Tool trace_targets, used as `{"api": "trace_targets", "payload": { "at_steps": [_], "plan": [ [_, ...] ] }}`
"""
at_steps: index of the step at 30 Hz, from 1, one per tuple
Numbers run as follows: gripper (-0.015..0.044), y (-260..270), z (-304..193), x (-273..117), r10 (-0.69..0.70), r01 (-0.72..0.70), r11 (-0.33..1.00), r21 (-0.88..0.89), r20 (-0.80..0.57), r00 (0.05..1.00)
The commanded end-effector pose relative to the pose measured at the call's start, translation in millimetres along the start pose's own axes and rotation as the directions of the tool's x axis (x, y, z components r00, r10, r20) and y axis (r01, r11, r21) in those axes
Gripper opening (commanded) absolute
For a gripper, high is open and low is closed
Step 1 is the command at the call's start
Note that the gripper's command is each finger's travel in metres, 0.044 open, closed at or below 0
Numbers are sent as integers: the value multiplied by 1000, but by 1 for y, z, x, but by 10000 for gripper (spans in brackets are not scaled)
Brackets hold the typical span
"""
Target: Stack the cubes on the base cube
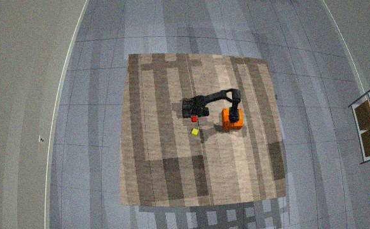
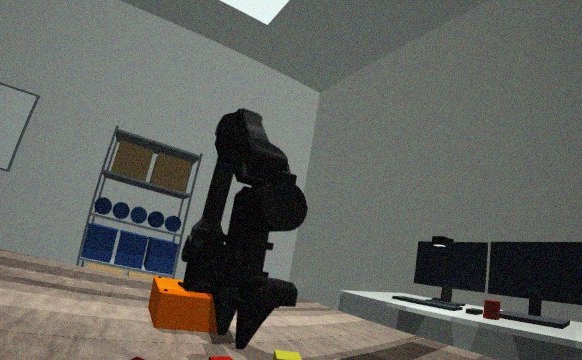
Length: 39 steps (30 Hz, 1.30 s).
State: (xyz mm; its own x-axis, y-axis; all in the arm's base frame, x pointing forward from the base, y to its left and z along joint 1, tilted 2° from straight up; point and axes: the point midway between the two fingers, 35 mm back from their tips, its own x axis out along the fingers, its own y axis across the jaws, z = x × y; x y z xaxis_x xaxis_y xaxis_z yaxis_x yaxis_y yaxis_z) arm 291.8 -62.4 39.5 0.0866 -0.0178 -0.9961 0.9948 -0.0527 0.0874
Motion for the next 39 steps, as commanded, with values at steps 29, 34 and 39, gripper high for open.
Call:
{"api": "trace_targets", "payload": {
  "at_steps": [29,34,39],
  "plan": [
    [265,-6,0,49,-24,24,1000,4,1,1000],
    [160,-6,0,49,-24,24,1000,4,1,1000],
    [105,-6,0,49,-24,24,1000,4,1,1000]
  ]
}}
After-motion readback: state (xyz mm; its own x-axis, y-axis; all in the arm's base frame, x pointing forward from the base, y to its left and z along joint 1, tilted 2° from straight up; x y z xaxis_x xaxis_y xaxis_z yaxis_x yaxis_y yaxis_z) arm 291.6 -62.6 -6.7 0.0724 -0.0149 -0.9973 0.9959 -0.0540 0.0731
